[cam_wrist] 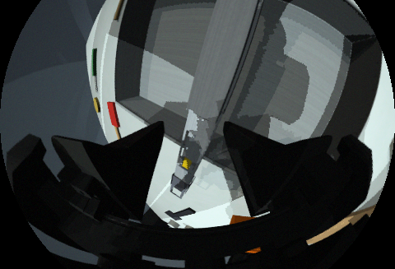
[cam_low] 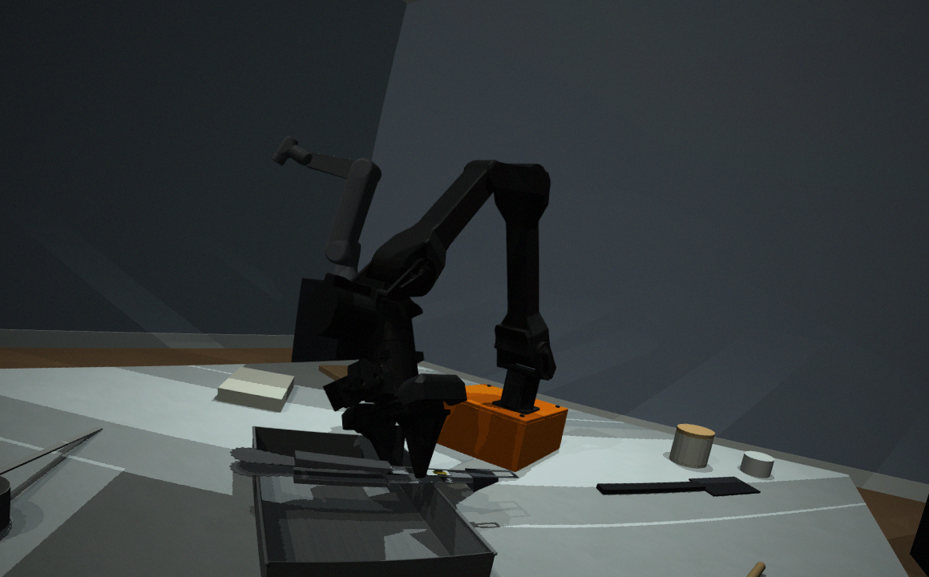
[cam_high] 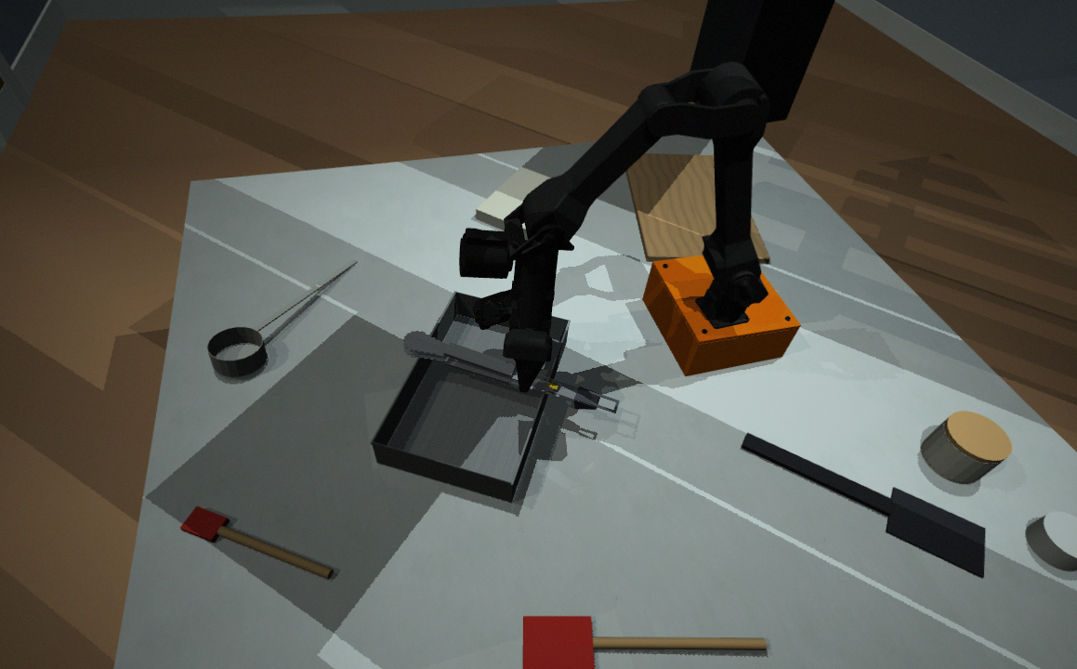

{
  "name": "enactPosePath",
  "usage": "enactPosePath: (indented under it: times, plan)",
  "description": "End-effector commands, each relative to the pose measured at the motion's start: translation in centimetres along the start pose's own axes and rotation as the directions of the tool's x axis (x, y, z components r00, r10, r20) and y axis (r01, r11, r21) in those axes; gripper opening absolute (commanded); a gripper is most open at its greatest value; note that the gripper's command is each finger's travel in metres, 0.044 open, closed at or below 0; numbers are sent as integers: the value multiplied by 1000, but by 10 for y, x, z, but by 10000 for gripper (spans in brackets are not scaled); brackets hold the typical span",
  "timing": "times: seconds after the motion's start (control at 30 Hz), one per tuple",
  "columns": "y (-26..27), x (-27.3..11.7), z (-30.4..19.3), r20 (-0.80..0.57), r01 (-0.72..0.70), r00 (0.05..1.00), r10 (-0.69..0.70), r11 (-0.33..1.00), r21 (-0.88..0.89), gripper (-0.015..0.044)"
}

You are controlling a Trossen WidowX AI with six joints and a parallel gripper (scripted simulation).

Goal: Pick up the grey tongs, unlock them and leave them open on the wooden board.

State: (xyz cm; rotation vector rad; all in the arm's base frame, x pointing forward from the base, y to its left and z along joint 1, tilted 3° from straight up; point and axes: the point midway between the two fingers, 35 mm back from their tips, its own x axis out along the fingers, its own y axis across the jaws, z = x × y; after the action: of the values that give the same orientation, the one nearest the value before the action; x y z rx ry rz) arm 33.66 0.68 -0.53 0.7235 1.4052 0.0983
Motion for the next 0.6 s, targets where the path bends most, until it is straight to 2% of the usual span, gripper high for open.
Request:
enactPosePath:
  times: [0.0,0.57]
  plan:
    - [-2,9,-4,-12,3,1000,-2,1000,10,260]
    - [-1,34,-7,-12,0,1000,0,1000,11,260]
